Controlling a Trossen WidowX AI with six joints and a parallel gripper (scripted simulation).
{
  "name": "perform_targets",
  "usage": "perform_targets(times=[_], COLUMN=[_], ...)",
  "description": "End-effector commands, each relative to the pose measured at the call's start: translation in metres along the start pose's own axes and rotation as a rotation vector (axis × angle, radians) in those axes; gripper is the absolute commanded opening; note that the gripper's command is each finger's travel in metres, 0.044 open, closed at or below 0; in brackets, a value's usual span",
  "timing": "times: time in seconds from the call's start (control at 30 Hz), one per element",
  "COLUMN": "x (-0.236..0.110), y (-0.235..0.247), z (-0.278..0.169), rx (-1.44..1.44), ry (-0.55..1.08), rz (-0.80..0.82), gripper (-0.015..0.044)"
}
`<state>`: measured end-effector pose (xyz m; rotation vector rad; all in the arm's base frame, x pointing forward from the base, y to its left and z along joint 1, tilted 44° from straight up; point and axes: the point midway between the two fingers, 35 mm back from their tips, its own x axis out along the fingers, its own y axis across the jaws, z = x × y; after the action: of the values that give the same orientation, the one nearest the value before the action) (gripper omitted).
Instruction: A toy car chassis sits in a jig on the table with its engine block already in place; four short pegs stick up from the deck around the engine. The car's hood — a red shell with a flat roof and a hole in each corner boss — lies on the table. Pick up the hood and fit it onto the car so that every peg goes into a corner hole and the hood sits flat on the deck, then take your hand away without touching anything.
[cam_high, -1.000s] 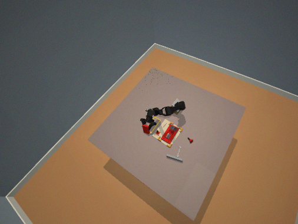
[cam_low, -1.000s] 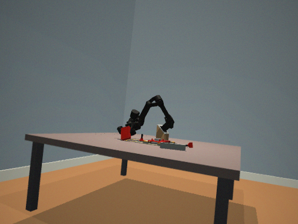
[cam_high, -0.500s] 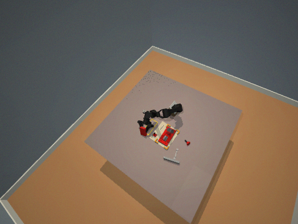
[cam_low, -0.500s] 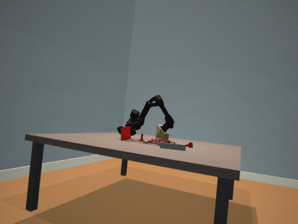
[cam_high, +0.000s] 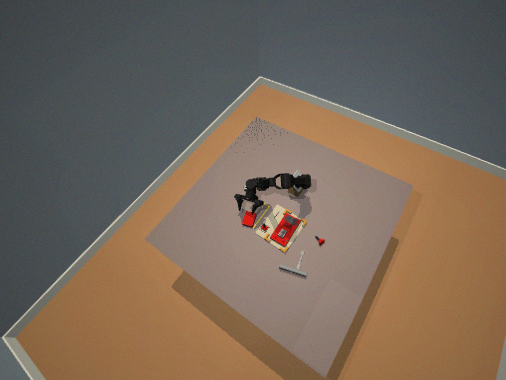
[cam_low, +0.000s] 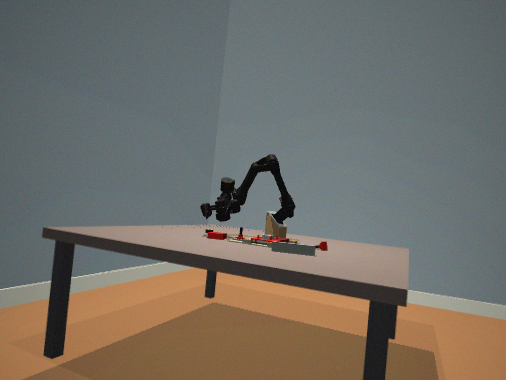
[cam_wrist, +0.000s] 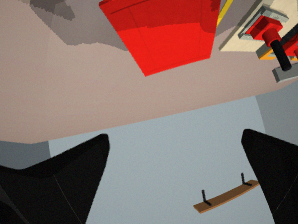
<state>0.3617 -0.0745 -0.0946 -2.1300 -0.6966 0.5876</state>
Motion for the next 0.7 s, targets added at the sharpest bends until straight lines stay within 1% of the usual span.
perform_targets(times=[0.0,0.07,0.1,0.47,0.67], x=[-0.037,-0.056,-0.032,-0.032,-0.032], y=[-0.004,-0.008,-0.002,-0.002,-0.002], z=[-0.010,-0.014,-0.009,-0.009,-0.009], rx=[-0.093,-0.145,-0.084,-0.084,-0.084], ry=[0.045,0.074,0.039,0.039,0.039], rz=[-0.005,-0.009,-0.002,-0.002,-0.002], gripper=[0.0440,0.0440,0.0440,0.0440,0.0282])
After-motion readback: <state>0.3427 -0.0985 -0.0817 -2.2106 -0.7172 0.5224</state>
